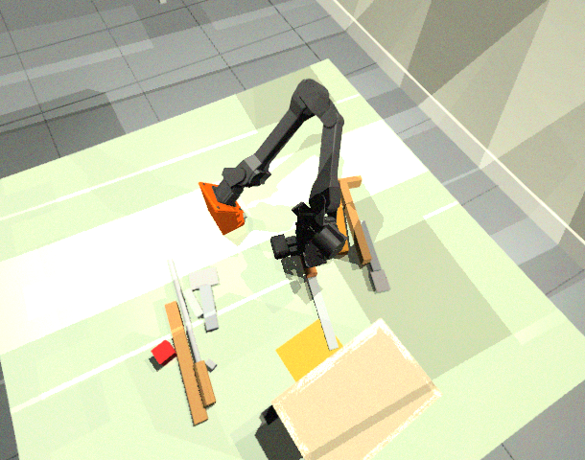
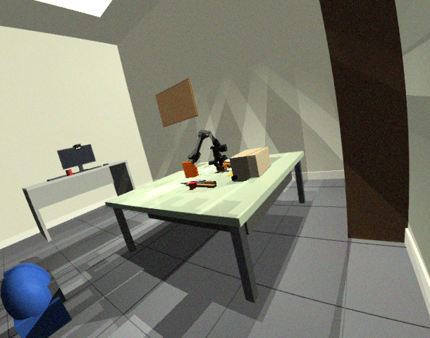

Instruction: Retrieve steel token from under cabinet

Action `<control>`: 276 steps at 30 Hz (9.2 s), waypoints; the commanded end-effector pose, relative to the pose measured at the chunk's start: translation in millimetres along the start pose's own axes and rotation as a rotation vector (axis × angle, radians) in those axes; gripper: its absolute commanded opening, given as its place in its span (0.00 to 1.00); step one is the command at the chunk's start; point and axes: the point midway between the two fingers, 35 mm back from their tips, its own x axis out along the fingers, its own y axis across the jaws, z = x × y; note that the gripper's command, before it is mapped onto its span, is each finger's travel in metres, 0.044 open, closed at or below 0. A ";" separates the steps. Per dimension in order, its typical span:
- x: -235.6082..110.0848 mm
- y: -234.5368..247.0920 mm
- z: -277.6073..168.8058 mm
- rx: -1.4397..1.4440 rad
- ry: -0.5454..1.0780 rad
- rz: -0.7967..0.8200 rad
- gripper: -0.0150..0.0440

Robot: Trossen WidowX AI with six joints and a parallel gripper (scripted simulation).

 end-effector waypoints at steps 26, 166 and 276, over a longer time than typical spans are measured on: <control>-1.1 0.2 -0.3 0.002 0.004 -0.001 0.71; -1.5 1.1 128.2 -0.002 -0.002 -0.001 0.25; 0.6 -10.0 79.2 0.001 0.000 -0.002 0.25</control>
